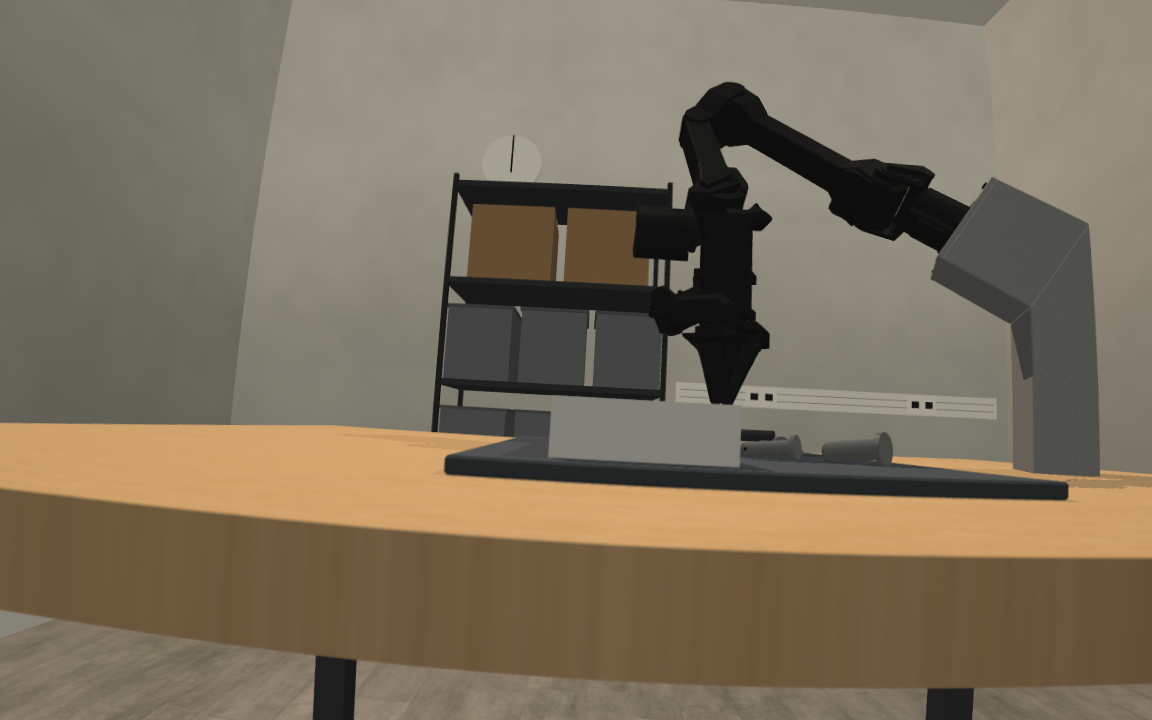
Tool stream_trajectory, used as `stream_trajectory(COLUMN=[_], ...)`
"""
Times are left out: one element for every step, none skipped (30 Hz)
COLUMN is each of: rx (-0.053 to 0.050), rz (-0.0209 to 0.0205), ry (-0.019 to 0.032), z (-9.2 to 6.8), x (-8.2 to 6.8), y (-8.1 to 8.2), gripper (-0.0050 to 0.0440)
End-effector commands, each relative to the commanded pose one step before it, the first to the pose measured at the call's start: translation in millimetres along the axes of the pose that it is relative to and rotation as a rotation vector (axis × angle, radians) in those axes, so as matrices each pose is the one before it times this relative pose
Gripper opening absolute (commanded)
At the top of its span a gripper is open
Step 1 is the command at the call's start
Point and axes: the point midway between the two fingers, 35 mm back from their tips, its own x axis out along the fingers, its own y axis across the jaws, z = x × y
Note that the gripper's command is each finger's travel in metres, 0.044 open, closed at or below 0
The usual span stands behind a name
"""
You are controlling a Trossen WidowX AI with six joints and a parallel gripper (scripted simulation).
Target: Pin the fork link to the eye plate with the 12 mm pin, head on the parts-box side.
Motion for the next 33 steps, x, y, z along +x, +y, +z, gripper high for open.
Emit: stream_trajectory(rx=[0.0039,0.0002,0.0002,0.0000,0.0000,0.0001,0.0004,0.0002,0.0002,0.0002,0.0002,0.0001,0.0000,-0.0001,-0.0001,-0.0002,-0.0003,-0.0003,-0.0003,-0.0004,0.0000,0.0000,-0.0005,-0.0001,0.0004,0.0005,0.0001,-0.0002,-0.0002,0.0000,0.0002,0.0001,0.0000], rz=[0.00046,0.00006,0.00007,0.00000,0.00000,0.00081,-0.00062,0.00011,0.00012,0.00013,0.00013,0.00005,-0.00003,-0.00003,-0.00003,-0.00010,-0.00021,-0.00021,-0.00020,-0.00025,0.00000,0.00000,-0.00037,-0.00008,0.00028,0.00037,0.00009,-0.00017,-0.00013,0.00004,0.00014,0.00011,0.00002], ry=[-0.00460,0.00013,0.00013,0.00000,0.00000,0.00057,-0.00041,-0.00013,-0.00014,-0.00015,-0.00017,-0.00002,0.00012,0.00010,0.00009,0.00021,0.00039,0.00036,0.00034,0.00040,0.00000,0.00000,0.00059,0.00015,-0.00037,-0.00051,-0.00009,0.00027,0.00022,-0.00003,-0.00018,-0.00014,-0.00002], z=[2.32,0.07,0.09,0.00,0.00,0.03,0.16,0.06,0.06,0.06,0.06,0.01,-0.04,-0.04,-0.04,-0.08,-0.14,-0.14,-0.14,-0.17,0.00,0.00,-0.23,-0.06,0.15,0.20,0.04,-0.11,-0.09,0.01,0.07,0.05,0.01], x=[-1.83,-0.43,-0.49,0.00,0.00,-0.55,-0.59,-0.60,-0.64,-0.68,-0.72,-0.71,-0.69,-0.71,-0.73,-0.70,-0.65,-0.65,-0.64,-0.60,0.00,0.00,-0.53,-0.62,-0.73,-0.73,-0.57,-0.42,-0.38,-0.40,-0.39,-0.33,-0.25], y=[2.54,0.48,0.54,0.00,0.00,0.71,0.55,0.70,0.75,0.79,0.83,0.86,0.89,0.90,0.91,0.92,0.92,0.91,0.89,0.86,0.00,0.00,0.84,0.81,0.77,0.72,0.67,0.61,0.55,0.48,0.42,0.36,0.29], gripper=[-0.0050,-0.0050,-0.0050,-0.0050,-0.0050,-0.0050,-0.0050,-0.0050,-0.0050,-0.0050,-0.0050,-0.0050,-0.0050,-0.0050,-0.0050,-0.0050,-0.0050,-0.0050,-0.0050,-0.0050,-0.0050,-0.0050,-0.0050,-0.0050,-0.0050,-0.0050,-0.0050,-0.0050,-0.0050,-0.0050,-0.0050,-0.0050,-0.0050])
